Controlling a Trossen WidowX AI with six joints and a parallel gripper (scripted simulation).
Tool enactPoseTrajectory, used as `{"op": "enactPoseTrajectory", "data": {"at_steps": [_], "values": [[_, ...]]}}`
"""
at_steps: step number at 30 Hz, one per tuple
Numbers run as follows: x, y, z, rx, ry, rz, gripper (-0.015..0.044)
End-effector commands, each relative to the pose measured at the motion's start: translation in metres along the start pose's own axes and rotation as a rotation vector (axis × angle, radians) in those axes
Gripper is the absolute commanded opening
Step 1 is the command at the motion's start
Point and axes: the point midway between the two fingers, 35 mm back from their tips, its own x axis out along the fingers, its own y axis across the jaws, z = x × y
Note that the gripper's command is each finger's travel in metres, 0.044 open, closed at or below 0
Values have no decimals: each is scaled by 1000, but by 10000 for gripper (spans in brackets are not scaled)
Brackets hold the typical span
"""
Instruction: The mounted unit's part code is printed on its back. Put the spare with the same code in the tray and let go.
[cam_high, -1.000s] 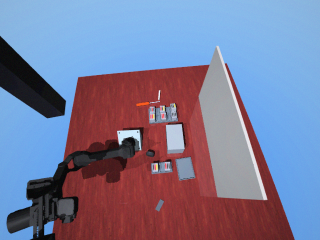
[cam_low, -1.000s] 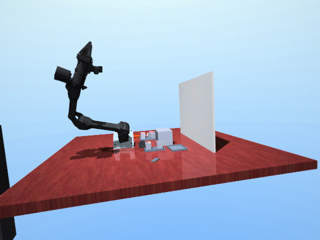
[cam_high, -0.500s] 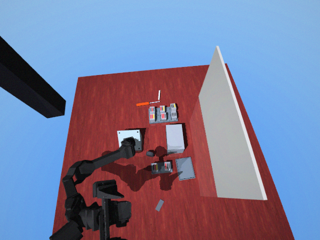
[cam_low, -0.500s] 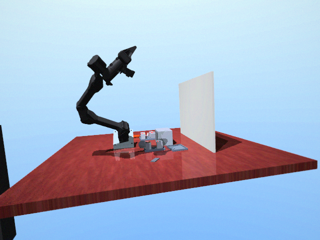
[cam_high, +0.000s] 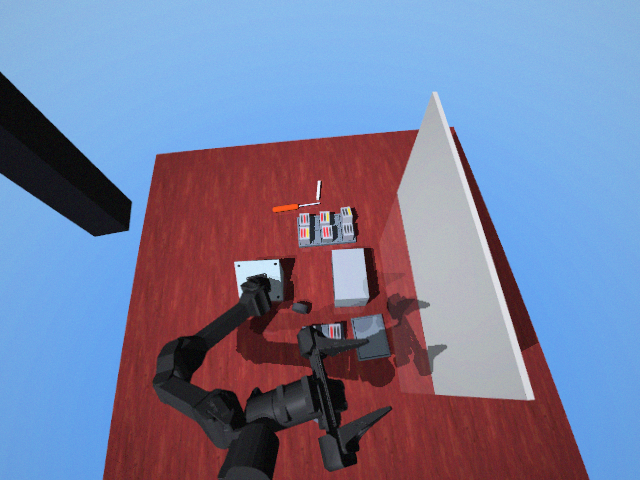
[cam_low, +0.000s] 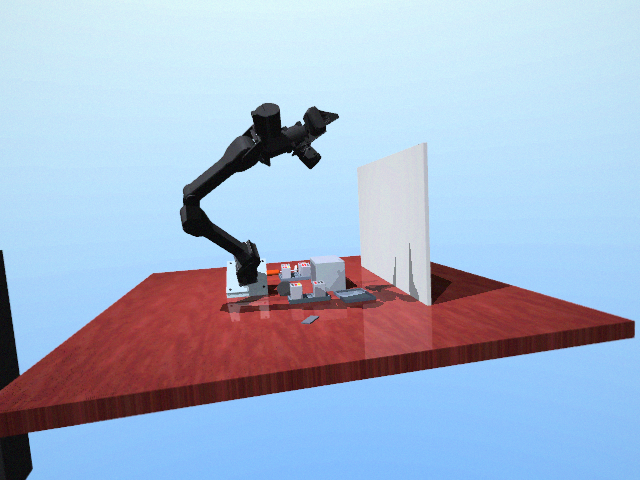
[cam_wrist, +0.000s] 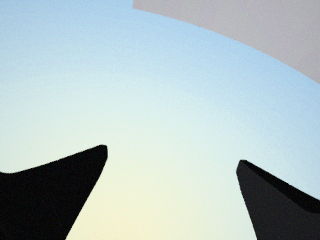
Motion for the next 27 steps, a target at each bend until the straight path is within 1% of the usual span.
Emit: {"op": "enactPoseTrajectory", "data": {"at_steps": [1,5,9,13,17,18,22,25,27], "values": [[40,-27,36,-109,-134,-119,440],[77,-65,77,-270,-273,-286,440],[104,-109,119,-457,-384,-496,440],[120,-158,161,-668,-456,-754,440],[125,-202,197,-873,-481,-1023,440],[125,-213,207,-928,-486,-1099,440],[116,-262,252,-1197,-454,-1500,440],[105,-292,279,-1390,-360,-1821,440],[97,-309,295,-1507,-258,-2043,440]]}}
